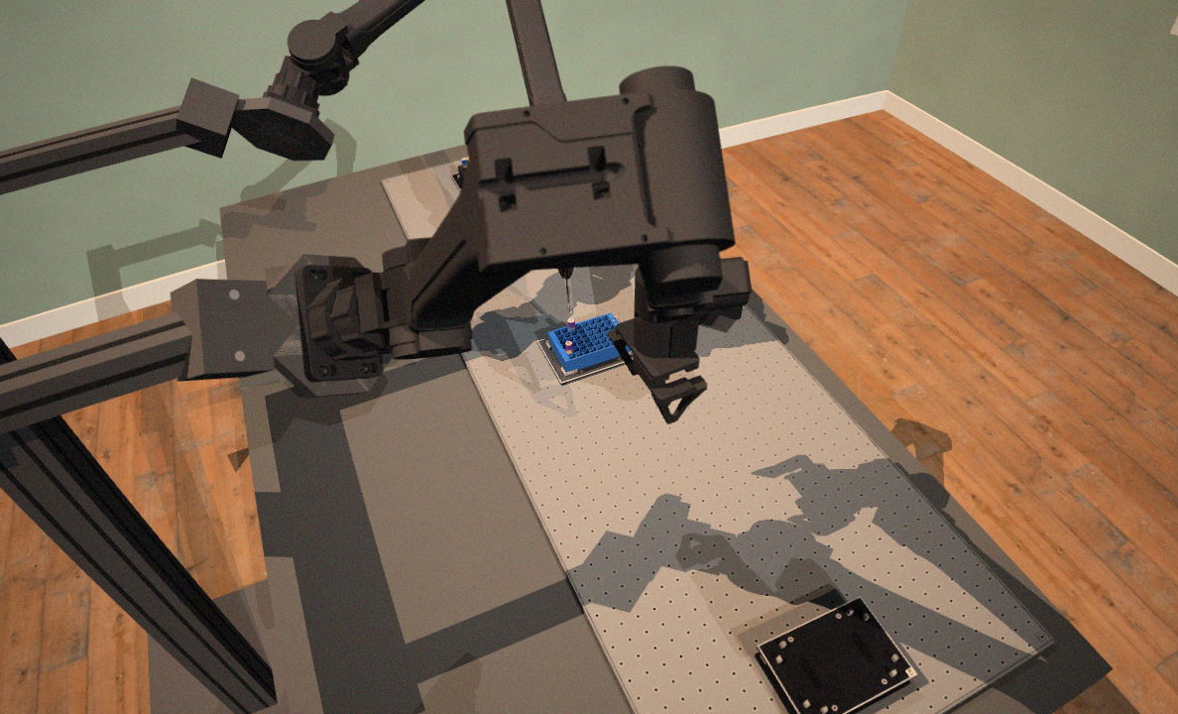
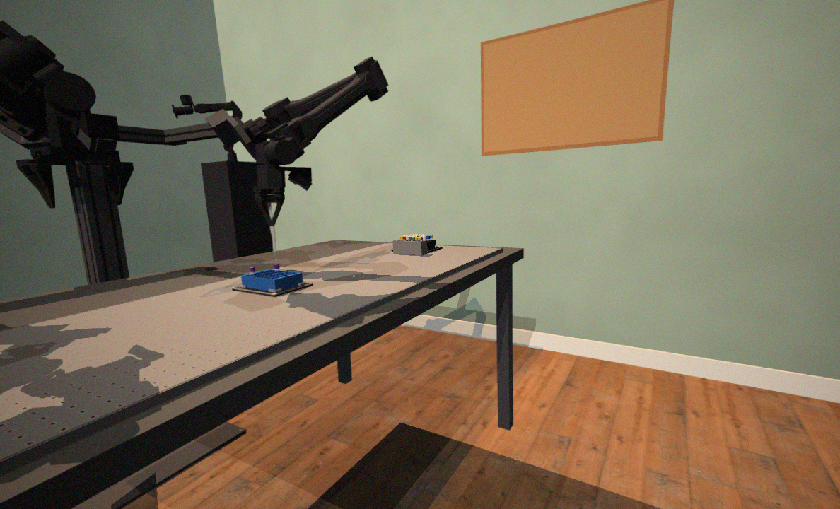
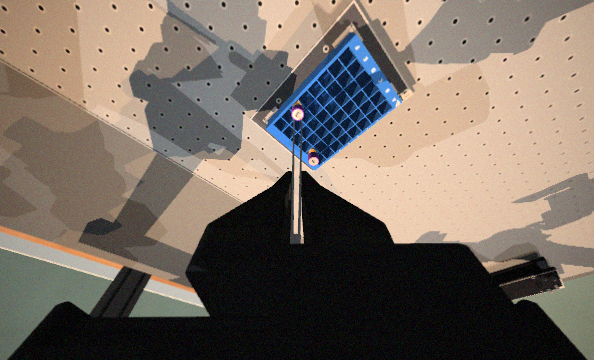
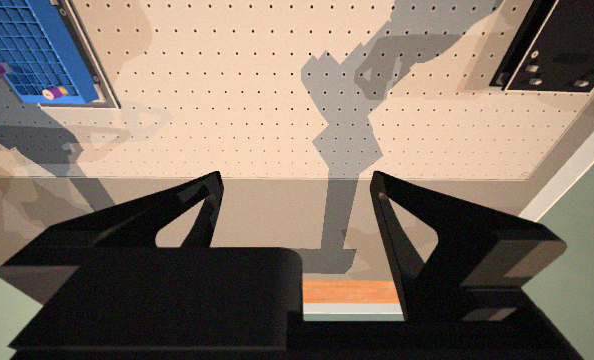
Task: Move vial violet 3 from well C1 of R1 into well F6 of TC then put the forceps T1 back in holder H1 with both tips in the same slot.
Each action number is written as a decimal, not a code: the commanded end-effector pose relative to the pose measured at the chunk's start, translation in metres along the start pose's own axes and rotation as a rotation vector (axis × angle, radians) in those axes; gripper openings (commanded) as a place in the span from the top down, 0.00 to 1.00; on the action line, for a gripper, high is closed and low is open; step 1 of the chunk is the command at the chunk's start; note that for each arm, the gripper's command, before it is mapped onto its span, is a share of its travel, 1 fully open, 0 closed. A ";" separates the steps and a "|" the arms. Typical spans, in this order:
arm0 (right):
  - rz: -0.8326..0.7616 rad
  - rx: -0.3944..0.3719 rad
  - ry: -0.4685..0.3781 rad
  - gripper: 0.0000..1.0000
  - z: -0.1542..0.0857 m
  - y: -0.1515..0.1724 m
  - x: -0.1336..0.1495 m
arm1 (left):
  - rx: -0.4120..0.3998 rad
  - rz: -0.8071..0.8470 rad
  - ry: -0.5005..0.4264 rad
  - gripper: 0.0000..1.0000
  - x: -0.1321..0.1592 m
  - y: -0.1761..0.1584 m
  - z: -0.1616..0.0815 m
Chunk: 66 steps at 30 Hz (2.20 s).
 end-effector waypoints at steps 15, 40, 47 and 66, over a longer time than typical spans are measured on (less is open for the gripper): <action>0.037 0.008 -0.028 0.00 -0.004 -0.005 -0.011 | -0.026 0.004 0.010 0.93 0.003 0.008 0.018; 0.037 0.008 -0.028 0.00 -0.004 -0.005 -0.011 | -0.023 -0.002 0.008 0.93 0.000 0.005 0.022; 0.037 0.008 -0.028 0.00 -0.004 -0.005 -0.011 | -0.023 -0.002 0.008 0.93 0.000 0.004 0.024; 0.037 0.008 -0.028 0.00 -0.004 -0.005 -0.011 | -0.024 -0.001 0.009 0.93 0.000 0.005 0.026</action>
Point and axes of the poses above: on each arm, the point where the finger pads meet when closed, its own z axis out along the fingers, its own y axis across the jaws, x = y × z, the point moved 8 cm from there along -z, back along the fingers, and after that the axes turned 2 degrees about z, right-handed, at the moved point
